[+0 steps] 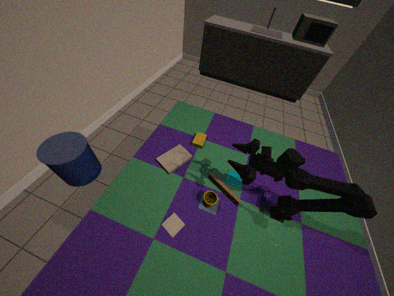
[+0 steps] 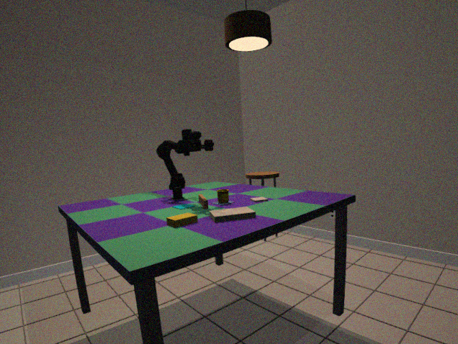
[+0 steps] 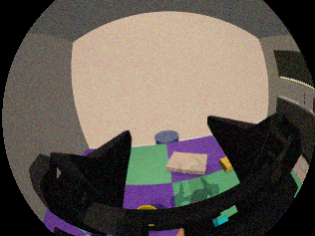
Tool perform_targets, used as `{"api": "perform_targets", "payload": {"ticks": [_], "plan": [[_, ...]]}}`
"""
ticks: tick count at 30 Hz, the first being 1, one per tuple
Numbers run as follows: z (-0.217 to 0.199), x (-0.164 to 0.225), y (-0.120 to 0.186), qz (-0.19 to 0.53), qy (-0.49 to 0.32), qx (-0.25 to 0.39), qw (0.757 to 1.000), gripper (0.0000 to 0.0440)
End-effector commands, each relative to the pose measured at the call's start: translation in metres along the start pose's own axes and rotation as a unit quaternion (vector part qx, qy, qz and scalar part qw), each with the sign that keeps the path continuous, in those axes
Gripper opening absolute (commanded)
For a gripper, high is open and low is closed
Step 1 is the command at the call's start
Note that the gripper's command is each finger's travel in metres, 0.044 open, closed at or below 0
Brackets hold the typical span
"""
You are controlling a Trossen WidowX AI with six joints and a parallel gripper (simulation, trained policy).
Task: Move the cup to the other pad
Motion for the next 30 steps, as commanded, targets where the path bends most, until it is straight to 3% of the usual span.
{"api": "perform_targets", "payload": {"ticks": [1,11,13,21,30], "plan": [[0.0,-0.001,-0.001,0.0,0.0,-0.001,1.0,0.0374],[0.003,-0.011,-0.008,0.024,-0.015,0.004,1.0,0.0113],[0.004,-0.012,-0.01,0.032,-0.022,0.007,0.999,0.0081],[0.01,-0.02,-0.022,0.065,-0.061,0.007,0.996,0.0129],[0.017,-0.028,-0.034,0.106,-0.109,0.009,0.988,0.0141]]}}
Point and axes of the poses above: the point midway between the two fingers, 35 mm back from their tips, its own y axis back along the fingers, its own z axis across the jaws, x = y × z, the point moved 8 cm from there along y, back along the fingers, and after that the axes turned 9 degrees about -y, right-handed, at the moved point
